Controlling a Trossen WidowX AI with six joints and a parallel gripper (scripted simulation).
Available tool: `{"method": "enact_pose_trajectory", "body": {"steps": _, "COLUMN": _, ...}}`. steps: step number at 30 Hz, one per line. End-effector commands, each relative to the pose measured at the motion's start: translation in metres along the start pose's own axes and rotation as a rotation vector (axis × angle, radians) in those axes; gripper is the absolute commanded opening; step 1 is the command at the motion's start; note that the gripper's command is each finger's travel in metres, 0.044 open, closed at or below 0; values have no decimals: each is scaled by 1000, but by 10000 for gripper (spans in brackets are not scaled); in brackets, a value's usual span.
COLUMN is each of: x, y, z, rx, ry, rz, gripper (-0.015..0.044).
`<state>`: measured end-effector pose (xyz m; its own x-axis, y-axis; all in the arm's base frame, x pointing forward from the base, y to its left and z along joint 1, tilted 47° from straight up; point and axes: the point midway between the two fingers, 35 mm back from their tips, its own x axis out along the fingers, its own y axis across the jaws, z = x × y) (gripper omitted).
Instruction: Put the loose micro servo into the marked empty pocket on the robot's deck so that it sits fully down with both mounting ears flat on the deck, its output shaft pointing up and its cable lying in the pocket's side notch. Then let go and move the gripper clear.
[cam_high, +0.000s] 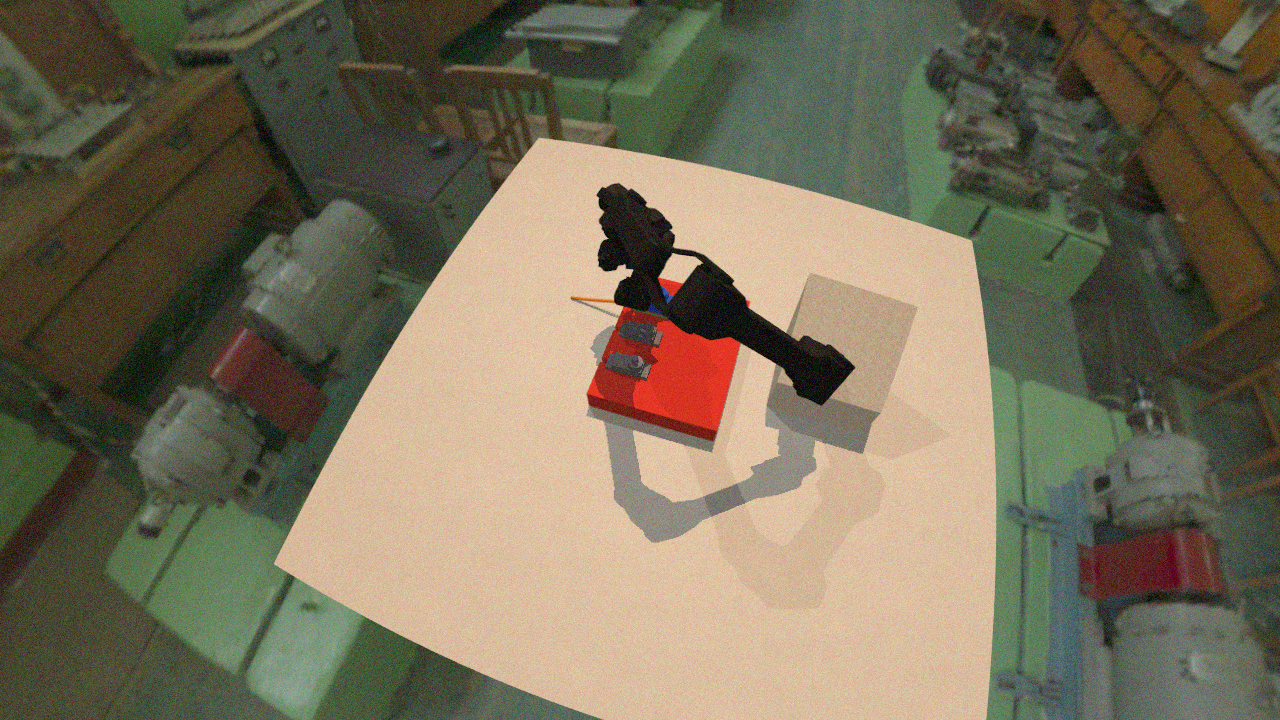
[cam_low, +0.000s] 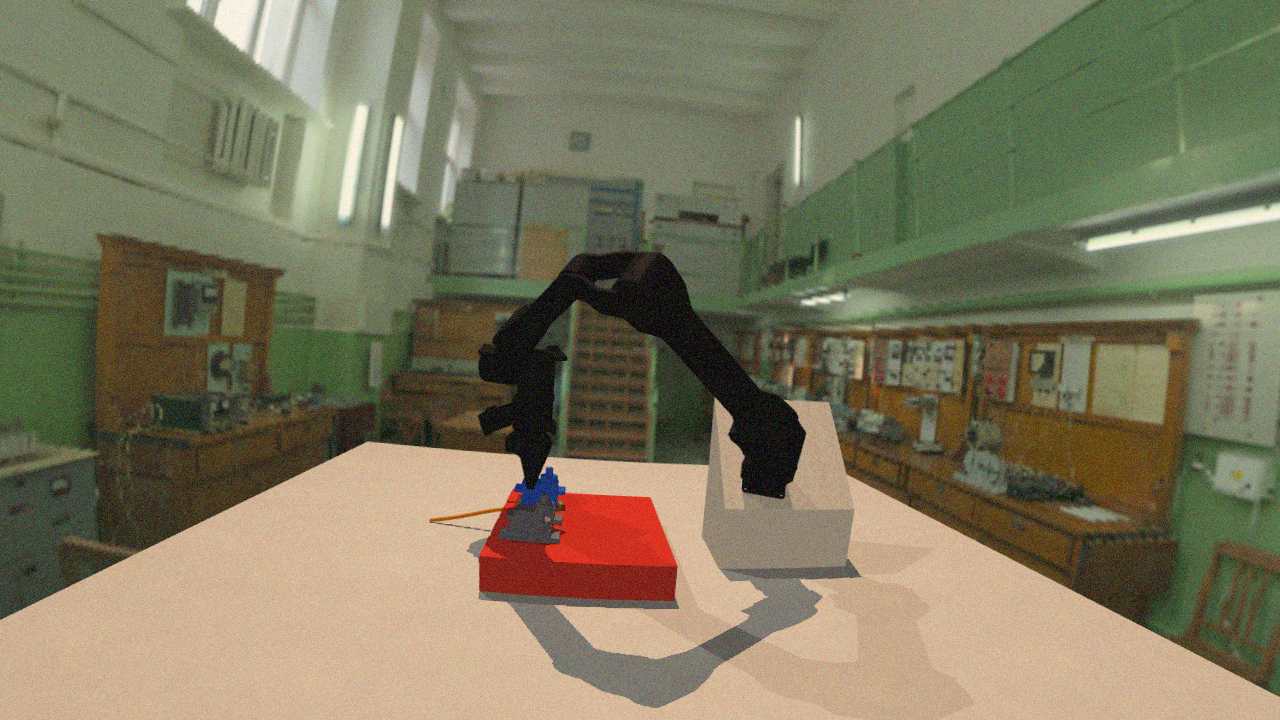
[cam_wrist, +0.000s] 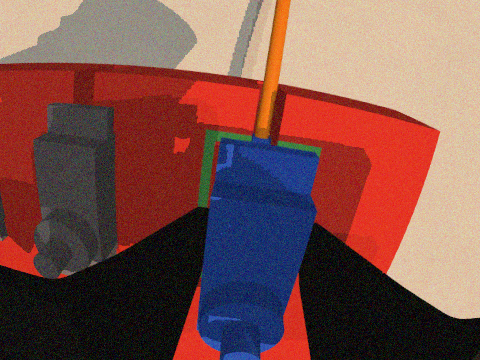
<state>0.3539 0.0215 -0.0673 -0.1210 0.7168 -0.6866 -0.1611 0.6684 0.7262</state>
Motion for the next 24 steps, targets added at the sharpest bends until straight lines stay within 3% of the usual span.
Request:
{"method": "enact_pose_trajectory", "body": {"steps": 1, "x": 3, "y": 0, "z": 0, "rx": 4, "ry": -4, "rz": 1, "gripper": 0}}
{"method": "enact_pose_trajectory", "body": {"steps": 20, "x": 24, "y": 0, "z": 0, "rx": 4, "ry": -4, "rz": 2, "gripper": 0}}
{"method": "enact_pose_trajectory", "body": {"steps": 24, "x": 22, "y": 0, "z": 0, "rx": 4, "ry": -4, "rz": 2, "gripper": 105}}
